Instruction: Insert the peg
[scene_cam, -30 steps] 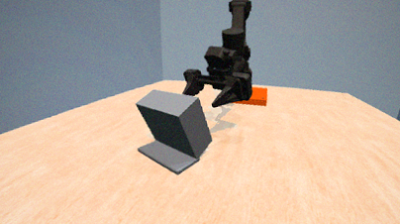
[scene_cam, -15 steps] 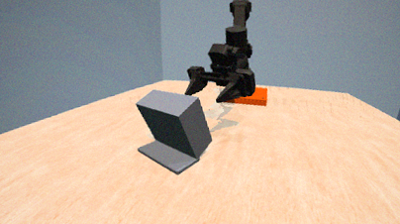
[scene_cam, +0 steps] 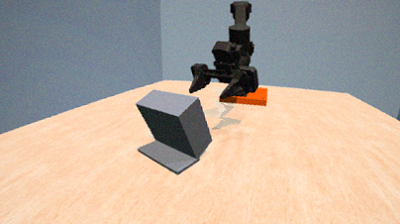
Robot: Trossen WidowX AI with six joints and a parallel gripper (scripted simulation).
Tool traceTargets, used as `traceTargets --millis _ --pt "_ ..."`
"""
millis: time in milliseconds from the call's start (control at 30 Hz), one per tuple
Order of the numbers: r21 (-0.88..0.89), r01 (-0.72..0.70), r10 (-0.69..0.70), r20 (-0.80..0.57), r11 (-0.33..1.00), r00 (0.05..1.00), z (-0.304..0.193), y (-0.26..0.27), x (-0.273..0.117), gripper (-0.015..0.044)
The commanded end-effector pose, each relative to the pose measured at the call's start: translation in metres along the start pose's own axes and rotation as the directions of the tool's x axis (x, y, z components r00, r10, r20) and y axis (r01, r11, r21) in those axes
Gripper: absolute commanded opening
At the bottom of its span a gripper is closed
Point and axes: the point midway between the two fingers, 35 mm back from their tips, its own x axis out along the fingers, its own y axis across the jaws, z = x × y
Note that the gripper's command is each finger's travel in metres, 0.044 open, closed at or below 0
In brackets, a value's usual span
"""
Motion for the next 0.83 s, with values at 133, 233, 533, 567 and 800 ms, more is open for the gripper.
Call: traceTargets --millis 133,233,533,567,800 --pt "0.007 0.002 -0.002 0.008 1.0 1.0 0.002 0.0 -0.009 0.044" --pt "0.007 0.002 -0.002 0.007 1.0 1.0 0.002 0.0 -0.011 0.044" --pt "0.006 0.001 -0.001 0.007 1.0 1.0 0.001 0.001 -0.02 0.044" --pt "0.006 0.001 -0.001 0.007 1.0 1.0 0.001 0.001 -0.021 0.044" --pt "0.005 0.0 0.0 0.007 1.0 1.0 0.0 0.001 -0.027 0.044"
